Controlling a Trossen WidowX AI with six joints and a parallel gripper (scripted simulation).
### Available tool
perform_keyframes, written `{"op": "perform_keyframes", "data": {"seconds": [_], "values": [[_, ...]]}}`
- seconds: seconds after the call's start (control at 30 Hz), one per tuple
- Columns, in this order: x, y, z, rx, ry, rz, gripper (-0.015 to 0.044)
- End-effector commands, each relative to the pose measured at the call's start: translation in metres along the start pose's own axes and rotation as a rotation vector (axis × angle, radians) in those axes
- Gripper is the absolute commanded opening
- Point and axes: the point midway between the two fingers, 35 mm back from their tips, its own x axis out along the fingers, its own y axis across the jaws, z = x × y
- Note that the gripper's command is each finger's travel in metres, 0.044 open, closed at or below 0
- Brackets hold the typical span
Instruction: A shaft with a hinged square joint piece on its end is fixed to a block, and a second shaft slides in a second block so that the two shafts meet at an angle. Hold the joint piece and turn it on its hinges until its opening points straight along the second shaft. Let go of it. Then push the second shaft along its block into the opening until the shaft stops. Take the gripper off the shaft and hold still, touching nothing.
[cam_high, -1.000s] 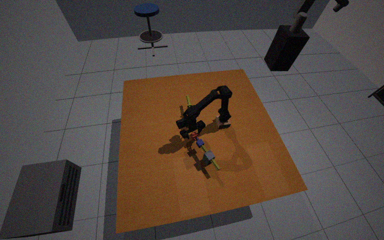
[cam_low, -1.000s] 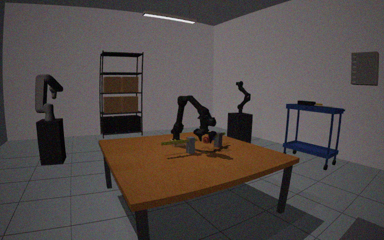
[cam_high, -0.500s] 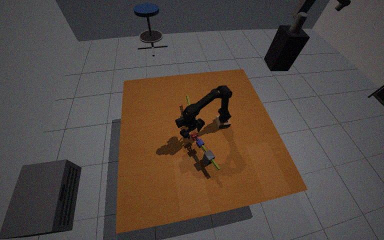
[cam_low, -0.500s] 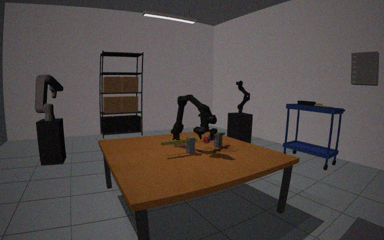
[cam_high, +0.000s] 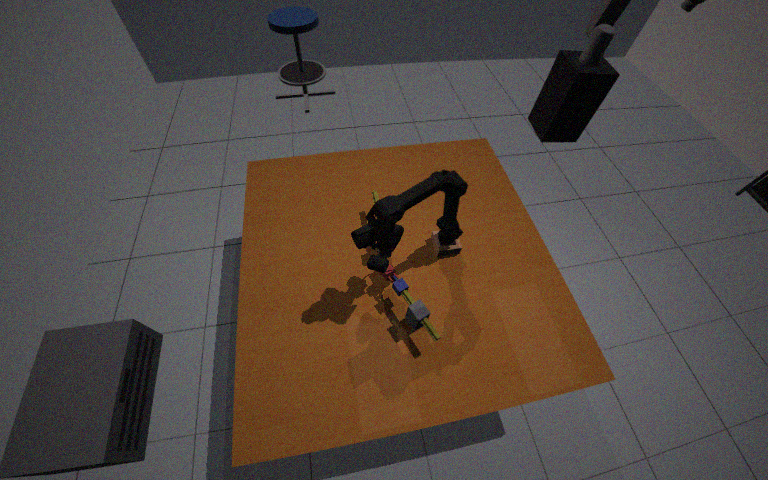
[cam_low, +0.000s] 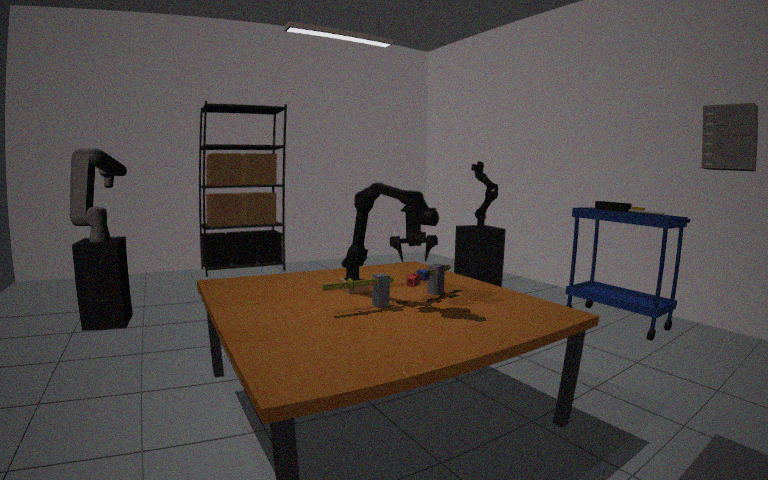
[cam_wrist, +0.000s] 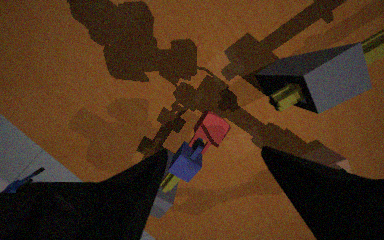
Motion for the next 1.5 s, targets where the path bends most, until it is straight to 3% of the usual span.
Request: {"op": "perform_keyframes", "data": {"seconds": [0.0,0.33,0.6,0.8,1.47], "values": [[-0.021,0.000,-0.005,-0.128,-0.029,-0.011,0.0440],[-0.049,-0.003,-0.013,-0.309,-0.059,-0.039,0.0440],[-0.015,-0.031,0.030,-0.507,-0.079,-0.080,0.0440],[-0.014,-0.032,0.031,-0.507,-0.079,-0.081,0.0440],[-0.004,-0.035,0.035,0.103,-0.047,-0.017,0.0440]]}}
